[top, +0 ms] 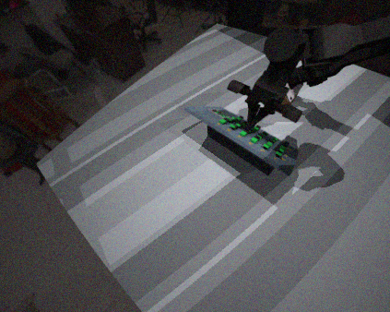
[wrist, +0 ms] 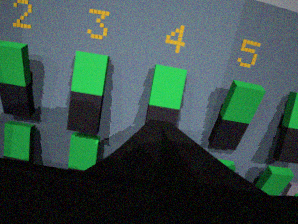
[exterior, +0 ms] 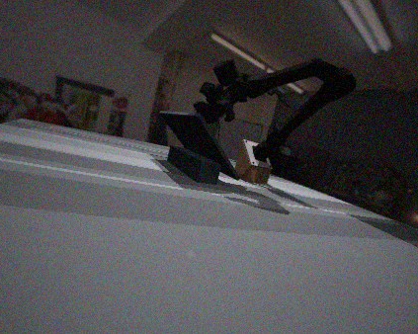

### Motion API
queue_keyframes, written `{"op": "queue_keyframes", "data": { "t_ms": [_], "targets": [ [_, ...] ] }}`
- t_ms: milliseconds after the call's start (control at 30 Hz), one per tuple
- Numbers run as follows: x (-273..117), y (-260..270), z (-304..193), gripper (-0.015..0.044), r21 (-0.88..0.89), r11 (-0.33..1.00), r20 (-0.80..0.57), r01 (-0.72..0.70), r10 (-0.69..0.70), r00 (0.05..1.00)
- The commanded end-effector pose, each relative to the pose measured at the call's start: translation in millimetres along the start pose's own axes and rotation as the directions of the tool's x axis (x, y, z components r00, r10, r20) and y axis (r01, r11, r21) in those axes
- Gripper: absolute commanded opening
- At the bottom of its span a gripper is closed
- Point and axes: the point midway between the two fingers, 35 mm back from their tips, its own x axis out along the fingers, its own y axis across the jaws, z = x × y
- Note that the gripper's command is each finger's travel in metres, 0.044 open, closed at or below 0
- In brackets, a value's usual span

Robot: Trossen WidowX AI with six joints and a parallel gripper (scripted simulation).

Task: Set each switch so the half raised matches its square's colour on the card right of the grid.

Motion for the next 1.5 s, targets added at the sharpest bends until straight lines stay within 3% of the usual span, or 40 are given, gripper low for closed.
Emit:
{"op": "queue_keyframes", "data": {
  "t_ms": [0,1467],
  "targets": [
    [0.2,-1.0,-0.3,0.0,0.004,1.0,0.0,0.005,-0.005,1.0],
    [5.0,-0.9,-0.5,0.0,0.004,1.0,0.0,0.005,-0.005,1.0]
  ]
}}
